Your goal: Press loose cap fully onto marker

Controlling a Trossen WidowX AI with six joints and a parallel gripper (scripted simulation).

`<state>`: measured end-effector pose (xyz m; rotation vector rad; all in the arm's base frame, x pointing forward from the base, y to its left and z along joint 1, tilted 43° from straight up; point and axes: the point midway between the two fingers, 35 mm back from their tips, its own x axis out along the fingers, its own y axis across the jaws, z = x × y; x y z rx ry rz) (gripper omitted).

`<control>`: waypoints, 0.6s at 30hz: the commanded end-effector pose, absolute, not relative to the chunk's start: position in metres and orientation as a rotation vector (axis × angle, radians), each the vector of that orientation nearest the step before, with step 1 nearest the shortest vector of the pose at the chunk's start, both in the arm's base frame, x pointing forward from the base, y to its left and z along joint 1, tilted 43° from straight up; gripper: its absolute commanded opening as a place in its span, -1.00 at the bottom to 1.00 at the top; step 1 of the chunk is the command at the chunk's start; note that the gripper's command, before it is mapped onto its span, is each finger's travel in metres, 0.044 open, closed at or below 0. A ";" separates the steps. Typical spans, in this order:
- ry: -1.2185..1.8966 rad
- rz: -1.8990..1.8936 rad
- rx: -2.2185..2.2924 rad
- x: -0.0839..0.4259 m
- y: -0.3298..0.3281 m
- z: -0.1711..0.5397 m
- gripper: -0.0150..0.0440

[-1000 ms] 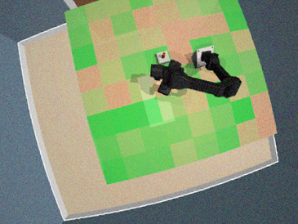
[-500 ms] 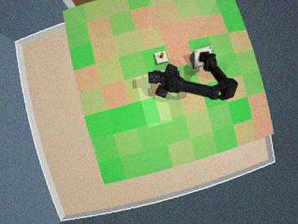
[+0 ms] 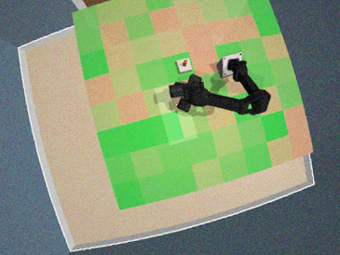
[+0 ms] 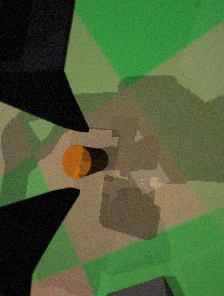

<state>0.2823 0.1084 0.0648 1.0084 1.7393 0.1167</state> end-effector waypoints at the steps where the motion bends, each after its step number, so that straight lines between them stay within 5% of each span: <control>1: 1.750 0.112 1.014 0.280 0.114 0.058 0.35; 18: 1.751 0.115 1.017 0.277 0.132 0.040 0.35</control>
